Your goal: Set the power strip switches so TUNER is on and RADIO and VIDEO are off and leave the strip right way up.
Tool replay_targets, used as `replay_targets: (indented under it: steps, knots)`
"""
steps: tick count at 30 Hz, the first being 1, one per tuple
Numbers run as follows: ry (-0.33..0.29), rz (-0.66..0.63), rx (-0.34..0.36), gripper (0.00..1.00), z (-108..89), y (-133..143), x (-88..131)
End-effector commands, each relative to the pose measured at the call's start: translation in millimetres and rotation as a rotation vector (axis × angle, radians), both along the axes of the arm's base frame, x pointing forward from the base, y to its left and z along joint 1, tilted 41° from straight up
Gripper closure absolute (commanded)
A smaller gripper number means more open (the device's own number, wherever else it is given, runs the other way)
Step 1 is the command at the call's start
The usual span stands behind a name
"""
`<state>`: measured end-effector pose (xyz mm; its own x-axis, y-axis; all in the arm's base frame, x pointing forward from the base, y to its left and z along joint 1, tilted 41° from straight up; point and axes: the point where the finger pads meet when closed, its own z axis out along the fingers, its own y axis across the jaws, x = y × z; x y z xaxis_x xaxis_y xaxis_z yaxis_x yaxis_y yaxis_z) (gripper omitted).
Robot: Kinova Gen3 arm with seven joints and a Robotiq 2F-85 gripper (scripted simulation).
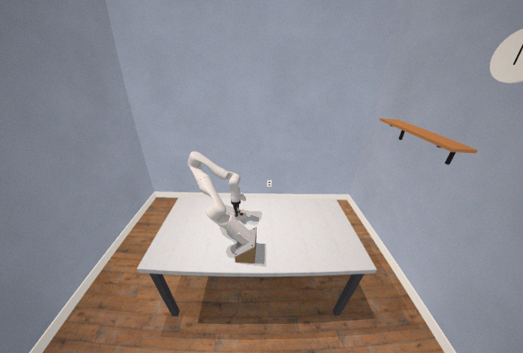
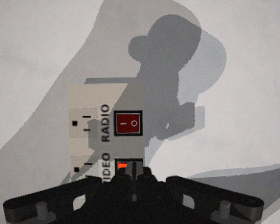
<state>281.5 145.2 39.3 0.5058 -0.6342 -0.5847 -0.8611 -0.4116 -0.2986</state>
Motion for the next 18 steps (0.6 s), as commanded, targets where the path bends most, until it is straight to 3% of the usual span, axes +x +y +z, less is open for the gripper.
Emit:
replay_targets:
  steps: [1, 18]
  knots:
    - [-0.004, 0.006, 0.0, 1.0, -1.4, 1.5, -0.6]
    - [-0.004, 0.006, 0.0, 1.0, -5.1, 4.7, -0.9]
